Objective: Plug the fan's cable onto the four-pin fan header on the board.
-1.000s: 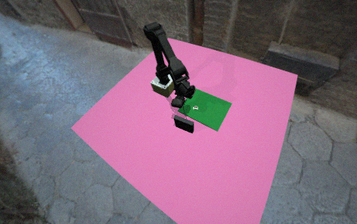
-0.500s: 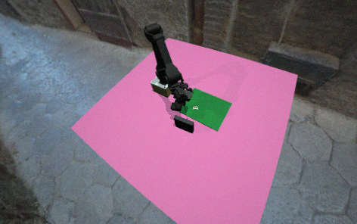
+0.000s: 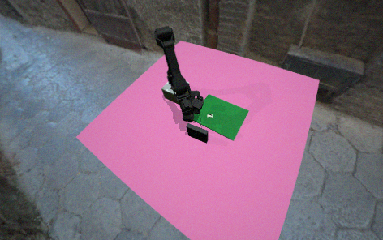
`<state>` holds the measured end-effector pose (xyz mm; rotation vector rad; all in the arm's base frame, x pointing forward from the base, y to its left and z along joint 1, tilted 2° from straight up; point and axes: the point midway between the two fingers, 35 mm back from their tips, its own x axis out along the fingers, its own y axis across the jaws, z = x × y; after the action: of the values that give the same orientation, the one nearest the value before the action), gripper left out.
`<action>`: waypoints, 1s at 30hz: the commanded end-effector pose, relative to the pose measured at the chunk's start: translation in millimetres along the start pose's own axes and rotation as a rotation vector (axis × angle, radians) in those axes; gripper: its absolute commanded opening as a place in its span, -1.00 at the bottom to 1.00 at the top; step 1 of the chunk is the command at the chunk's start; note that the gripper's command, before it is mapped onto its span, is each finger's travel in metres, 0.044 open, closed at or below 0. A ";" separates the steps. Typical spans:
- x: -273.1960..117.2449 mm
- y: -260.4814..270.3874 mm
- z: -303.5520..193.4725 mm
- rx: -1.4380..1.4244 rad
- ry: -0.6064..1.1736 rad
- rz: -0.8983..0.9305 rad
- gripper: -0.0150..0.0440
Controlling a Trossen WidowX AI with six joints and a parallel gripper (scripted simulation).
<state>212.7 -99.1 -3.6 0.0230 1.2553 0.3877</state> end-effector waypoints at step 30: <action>12.0 -3.0 -12.6 -0.036 -0.427 0.062 -0.49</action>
<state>206.0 -101.4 -19.1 0.1068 0.8757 0.4323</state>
